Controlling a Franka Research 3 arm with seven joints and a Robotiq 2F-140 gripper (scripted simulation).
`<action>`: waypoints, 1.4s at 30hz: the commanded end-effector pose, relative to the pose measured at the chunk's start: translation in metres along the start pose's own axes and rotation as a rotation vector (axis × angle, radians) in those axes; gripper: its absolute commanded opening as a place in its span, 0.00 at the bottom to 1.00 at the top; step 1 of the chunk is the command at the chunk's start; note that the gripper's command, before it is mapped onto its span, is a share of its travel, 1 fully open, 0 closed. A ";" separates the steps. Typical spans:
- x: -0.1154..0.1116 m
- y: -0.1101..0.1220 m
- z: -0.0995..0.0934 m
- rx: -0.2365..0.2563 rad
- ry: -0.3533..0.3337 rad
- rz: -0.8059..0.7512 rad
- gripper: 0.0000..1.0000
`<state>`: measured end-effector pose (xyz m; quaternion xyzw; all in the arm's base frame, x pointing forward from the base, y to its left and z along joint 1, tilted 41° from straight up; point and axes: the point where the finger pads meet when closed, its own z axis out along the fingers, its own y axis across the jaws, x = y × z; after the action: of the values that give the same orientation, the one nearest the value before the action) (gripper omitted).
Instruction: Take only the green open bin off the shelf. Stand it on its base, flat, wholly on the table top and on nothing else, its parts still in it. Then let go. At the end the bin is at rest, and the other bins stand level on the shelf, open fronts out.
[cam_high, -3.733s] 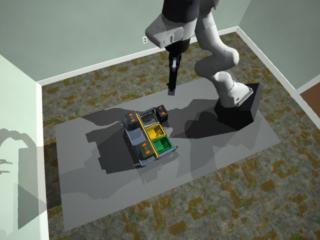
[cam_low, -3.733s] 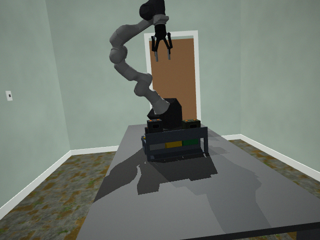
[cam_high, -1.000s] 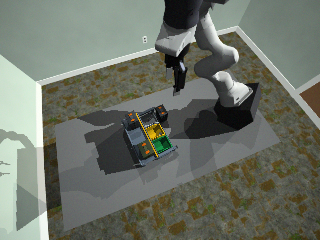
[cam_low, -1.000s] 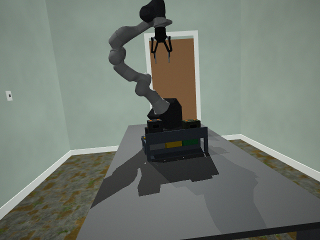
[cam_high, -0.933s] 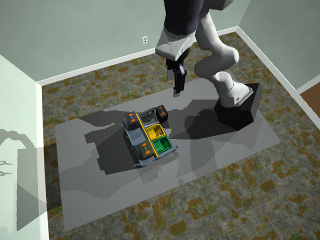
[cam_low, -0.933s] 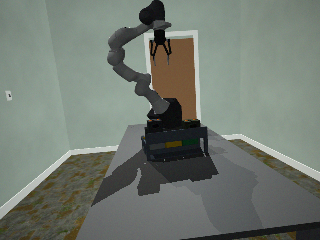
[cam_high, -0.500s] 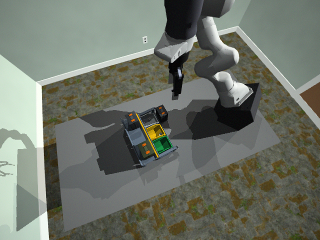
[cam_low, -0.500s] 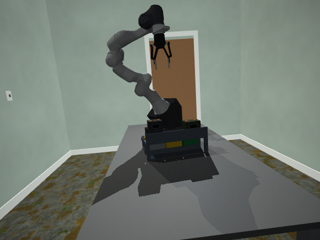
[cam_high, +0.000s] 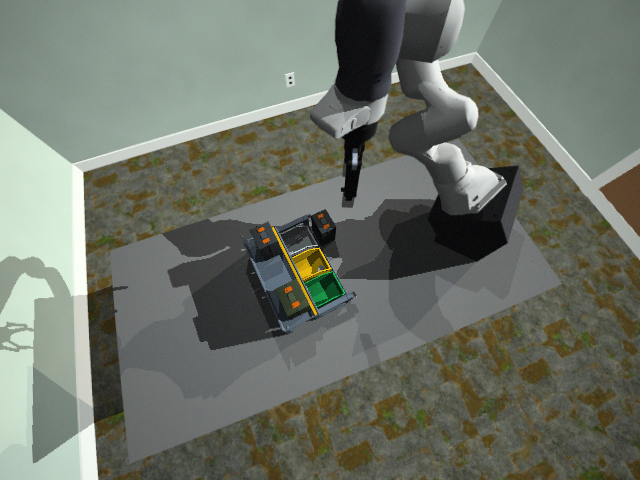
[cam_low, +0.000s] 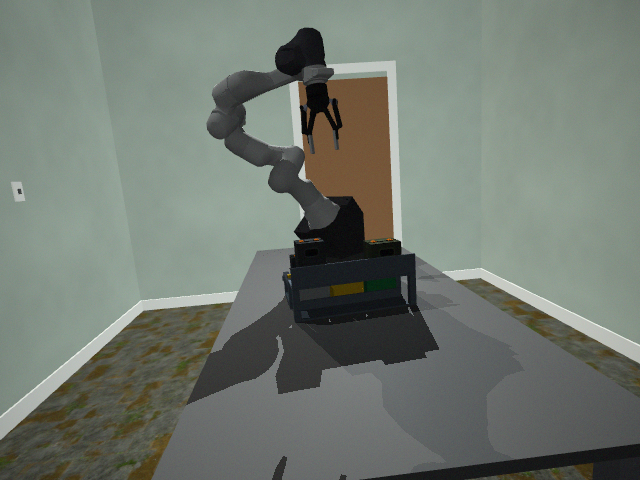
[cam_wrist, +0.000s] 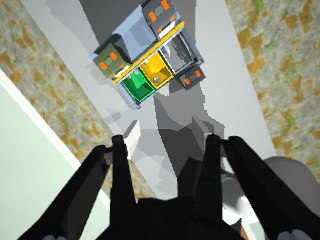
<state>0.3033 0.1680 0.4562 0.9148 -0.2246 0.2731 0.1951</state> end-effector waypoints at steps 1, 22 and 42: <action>0.000 -0.005 -0.002 0.019 0.004 0.057 0.57; -0.017 0.010 0.094 0.073 0.020 0.414 0.57; -0.022 0.009 0.124 0.113 0.031 0.669 0.57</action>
<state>0.3279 0.0997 0.3503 0.8289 -0.4406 0.3328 0.0895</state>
